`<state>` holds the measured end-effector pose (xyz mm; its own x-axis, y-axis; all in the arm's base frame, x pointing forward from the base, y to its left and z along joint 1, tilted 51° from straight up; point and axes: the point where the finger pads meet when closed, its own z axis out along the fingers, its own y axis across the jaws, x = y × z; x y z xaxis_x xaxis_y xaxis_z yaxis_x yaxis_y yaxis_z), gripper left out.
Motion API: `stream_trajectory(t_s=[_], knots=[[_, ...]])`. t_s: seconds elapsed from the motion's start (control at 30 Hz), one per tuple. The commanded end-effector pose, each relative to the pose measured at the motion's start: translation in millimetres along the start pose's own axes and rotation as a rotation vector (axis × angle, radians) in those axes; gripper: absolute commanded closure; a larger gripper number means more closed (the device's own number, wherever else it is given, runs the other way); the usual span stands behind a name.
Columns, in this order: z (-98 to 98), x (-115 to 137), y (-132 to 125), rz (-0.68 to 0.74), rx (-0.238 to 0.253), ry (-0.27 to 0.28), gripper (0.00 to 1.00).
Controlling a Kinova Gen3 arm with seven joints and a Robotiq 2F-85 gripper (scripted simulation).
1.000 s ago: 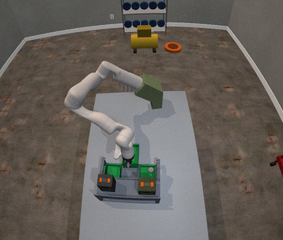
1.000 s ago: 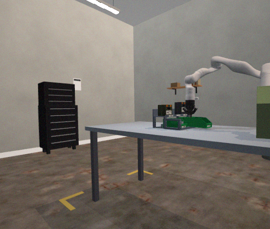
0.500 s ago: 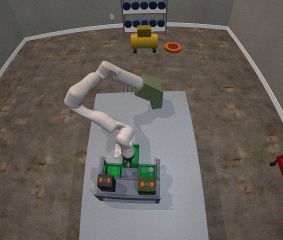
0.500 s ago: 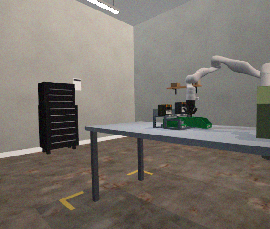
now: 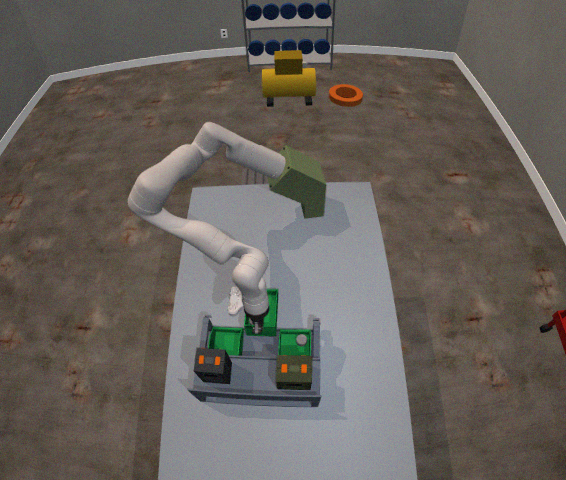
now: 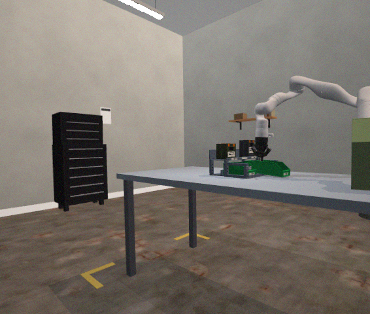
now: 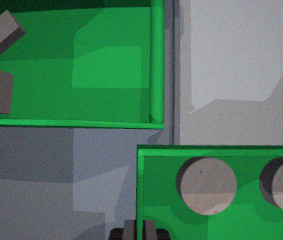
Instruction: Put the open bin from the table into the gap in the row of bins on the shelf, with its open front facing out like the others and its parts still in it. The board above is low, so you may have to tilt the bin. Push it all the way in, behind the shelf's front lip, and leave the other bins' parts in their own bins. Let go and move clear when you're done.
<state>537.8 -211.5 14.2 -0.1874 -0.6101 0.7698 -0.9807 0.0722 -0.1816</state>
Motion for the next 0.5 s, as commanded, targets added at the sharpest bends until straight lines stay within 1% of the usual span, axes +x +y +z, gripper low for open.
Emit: stream_trajectory(t_s=[0.0,0.37,0.47], knots=[[-2.5,-1.1,-1.4,0.001,0.015,-0.002,0.90],[-2.5,-1.1,-1.4,0.001,0.015,-0.002,0.90],[-2.0,-0.9,-0.5,0.001,0.025,-0.002,0.90]])
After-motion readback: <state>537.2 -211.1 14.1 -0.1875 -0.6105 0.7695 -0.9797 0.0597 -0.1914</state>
